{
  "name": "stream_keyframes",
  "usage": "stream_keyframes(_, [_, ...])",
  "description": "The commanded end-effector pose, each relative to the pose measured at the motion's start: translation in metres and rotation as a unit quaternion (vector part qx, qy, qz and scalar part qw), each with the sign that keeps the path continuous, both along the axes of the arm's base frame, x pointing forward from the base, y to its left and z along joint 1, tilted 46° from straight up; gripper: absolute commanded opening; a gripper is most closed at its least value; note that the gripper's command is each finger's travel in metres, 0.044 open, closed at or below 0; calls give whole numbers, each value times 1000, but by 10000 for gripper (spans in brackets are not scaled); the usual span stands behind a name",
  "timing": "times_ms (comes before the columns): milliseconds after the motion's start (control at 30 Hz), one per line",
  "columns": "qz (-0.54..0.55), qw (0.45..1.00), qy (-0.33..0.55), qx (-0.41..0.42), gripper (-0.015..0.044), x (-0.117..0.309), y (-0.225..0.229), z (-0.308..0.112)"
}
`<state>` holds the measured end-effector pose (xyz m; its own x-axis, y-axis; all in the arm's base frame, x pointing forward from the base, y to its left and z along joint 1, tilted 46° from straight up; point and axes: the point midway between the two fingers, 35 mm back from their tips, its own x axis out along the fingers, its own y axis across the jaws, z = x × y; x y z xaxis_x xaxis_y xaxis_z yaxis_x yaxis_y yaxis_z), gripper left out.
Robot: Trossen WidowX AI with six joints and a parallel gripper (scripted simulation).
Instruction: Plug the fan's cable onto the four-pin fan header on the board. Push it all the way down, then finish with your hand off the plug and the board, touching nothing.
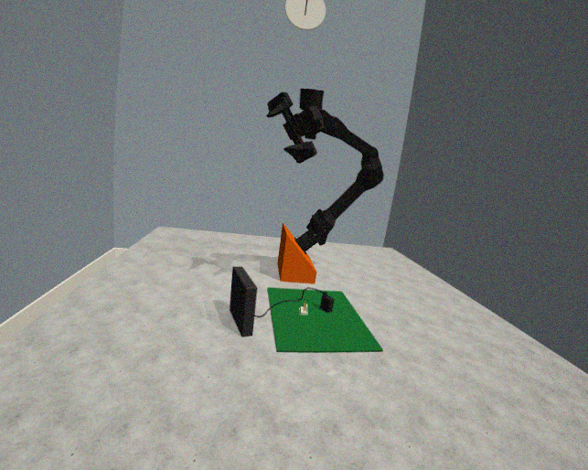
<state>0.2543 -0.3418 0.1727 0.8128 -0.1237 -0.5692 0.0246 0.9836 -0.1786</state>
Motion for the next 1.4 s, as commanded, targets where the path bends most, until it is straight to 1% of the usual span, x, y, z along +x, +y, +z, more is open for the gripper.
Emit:
stream_keyframes(0, [80,993,48,67,440,38,53,-23])
stream_keyframes(133, [164,972,109,132,440,65,116,-42])
stream_keyframes(267, [247,933,178,190,440,77,183,-55])
stream_keyframes(400, [324,880,254,237,440,76,248,-61])
stream_keyframes(533, [391,815,330,272,440,64,307,-60])
stream_keyframes(600, [401,803,343,276,440,61,316,-59])
stream_keyframes(800, [401,803,343,276,440,62,317,-61])
stream_keyframes(900, [401,804,343,275,440,64,331,-76])
stream_keyframes(1100, [402,803,342,277,440,61,381,-124])
stream_keyframes(1367, [402,803,341,277,440,59,388,-130])
